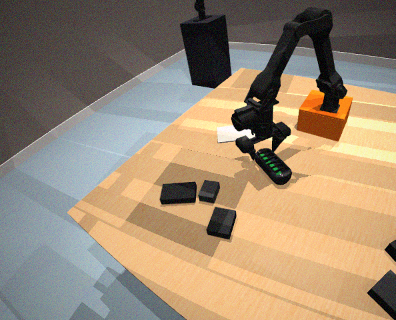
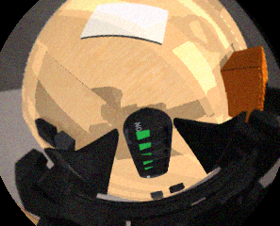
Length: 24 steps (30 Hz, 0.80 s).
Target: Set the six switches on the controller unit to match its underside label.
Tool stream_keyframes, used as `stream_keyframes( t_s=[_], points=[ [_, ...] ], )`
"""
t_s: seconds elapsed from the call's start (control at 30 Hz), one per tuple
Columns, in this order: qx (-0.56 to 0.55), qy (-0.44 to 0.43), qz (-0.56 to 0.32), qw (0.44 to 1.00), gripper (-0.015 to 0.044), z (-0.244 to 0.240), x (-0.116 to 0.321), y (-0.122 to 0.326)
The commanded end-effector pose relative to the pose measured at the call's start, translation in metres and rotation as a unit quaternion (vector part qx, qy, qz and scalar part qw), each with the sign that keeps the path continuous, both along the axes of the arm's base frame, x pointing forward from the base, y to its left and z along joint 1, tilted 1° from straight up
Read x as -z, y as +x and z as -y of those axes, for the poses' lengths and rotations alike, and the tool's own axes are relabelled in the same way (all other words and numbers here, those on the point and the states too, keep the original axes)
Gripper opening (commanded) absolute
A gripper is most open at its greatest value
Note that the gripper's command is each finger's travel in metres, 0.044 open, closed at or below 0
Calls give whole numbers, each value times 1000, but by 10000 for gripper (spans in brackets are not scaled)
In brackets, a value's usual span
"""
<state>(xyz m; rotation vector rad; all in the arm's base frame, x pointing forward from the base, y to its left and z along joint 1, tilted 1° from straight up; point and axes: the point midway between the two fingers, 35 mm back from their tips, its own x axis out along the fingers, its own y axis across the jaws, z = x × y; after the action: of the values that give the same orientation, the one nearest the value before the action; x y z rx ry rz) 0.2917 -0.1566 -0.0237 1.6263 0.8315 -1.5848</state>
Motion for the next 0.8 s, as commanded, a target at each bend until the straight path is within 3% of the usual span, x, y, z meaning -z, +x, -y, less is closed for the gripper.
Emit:
stream_keyframes(
  t_s=[0.0,0.43,0.77],
  points=[
    [-2,2,-1,1000,348,-1,2,-1],
    [-2,2,-1,1000,261,-1,2,-1],
    [-2,2,-1,1000,0,4,2,1]
  ],
)
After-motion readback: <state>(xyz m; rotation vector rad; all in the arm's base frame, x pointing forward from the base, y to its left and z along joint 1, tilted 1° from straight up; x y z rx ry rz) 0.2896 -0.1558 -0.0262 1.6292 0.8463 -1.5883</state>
